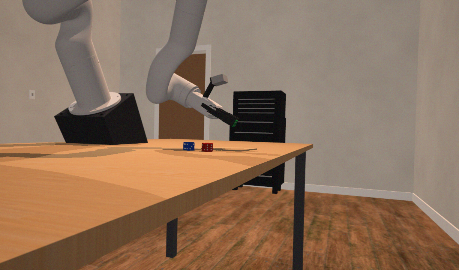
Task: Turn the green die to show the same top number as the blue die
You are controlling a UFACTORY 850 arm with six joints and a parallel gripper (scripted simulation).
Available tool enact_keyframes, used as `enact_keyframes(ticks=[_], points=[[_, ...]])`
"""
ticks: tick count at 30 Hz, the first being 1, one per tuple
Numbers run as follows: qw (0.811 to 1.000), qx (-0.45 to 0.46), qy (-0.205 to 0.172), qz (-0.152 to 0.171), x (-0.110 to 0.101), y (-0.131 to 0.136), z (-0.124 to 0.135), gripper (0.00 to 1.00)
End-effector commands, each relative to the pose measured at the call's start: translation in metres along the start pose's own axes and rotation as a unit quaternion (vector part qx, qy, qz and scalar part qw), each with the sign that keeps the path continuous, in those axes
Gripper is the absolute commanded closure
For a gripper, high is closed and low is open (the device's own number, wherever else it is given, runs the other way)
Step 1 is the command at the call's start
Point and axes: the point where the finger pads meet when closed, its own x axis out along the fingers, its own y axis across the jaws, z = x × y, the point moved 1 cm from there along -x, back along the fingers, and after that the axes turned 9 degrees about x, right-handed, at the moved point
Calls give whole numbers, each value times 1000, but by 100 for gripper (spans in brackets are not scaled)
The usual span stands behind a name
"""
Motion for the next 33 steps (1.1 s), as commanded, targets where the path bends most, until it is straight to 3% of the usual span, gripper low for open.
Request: enact_keyframes(ticks=[1,17,33], points=[[1000,0,1,0,6,2,11,79],[1000,0,1,0,27,8,48,79],[1000,0,1,0,29,8,52,79]])
